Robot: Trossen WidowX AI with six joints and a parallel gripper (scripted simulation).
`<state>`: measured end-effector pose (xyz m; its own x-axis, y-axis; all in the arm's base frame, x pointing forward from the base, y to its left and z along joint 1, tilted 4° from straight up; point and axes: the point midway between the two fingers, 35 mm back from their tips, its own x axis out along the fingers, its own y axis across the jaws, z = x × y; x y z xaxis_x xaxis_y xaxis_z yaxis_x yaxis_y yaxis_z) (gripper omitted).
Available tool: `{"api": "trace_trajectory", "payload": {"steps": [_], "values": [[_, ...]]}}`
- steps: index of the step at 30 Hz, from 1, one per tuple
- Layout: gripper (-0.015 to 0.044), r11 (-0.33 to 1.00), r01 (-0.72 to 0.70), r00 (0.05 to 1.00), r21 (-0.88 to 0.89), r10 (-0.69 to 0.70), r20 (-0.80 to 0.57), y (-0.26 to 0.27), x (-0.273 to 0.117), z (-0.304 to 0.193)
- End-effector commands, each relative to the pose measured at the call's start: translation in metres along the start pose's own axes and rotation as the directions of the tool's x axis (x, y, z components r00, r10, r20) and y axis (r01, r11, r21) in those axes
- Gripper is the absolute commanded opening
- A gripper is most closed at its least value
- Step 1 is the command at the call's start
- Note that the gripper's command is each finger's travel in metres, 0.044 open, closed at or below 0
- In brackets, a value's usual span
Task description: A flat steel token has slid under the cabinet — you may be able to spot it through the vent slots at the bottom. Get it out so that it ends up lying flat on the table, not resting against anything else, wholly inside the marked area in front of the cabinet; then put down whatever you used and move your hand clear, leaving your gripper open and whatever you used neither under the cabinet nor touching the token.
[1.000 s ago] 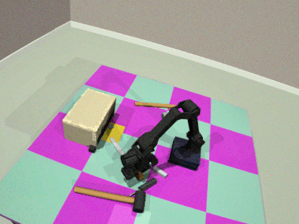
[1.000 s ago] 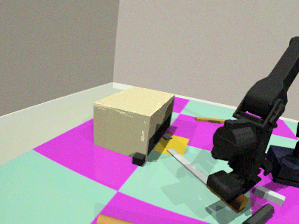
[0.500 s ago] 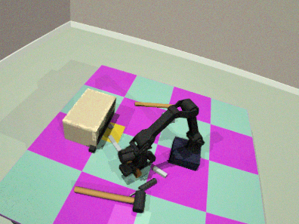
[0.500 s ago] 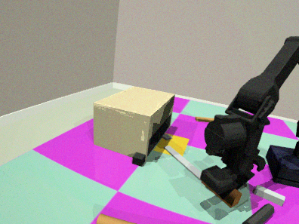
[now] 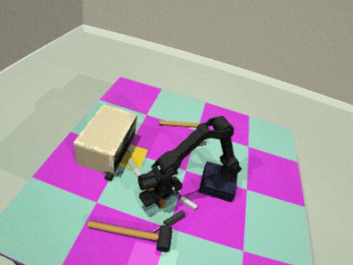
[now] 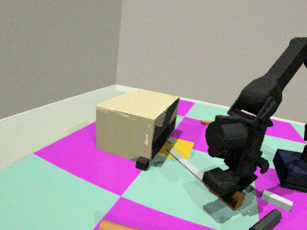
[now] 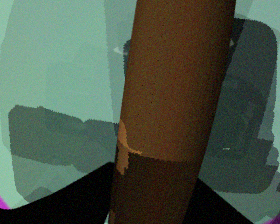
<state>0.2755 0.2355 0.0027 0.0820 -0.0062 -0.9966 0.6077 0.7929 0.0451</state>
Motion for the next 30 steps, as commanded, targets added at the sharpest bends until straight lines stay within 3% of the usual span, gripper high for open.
{"api": "trace_trajectory", "payload": {"steps": [1,5,8,24,30], "values": [[0.02,1.0,0.0,1.0,0.0,0.0,0.0,0.0,-0.0001,0.0],[0.02,1.0,-0.001,1.0,0.0,0.001,0.0,0.0001,-0.0002,0.0],[0.027,1.0,-0.003,1.0,0.0,0.003,0.004,0.0001,-0.0001,0.0],[0.027,1.0,-0.003,1.0,-0.001,0.003,0.004,-0.0008,0.0044,0.0003],[0.0131,1.0,-0.005,1.0,-0.001,0.005,0.001,0.0001,0.0018,-0.0006]]}}
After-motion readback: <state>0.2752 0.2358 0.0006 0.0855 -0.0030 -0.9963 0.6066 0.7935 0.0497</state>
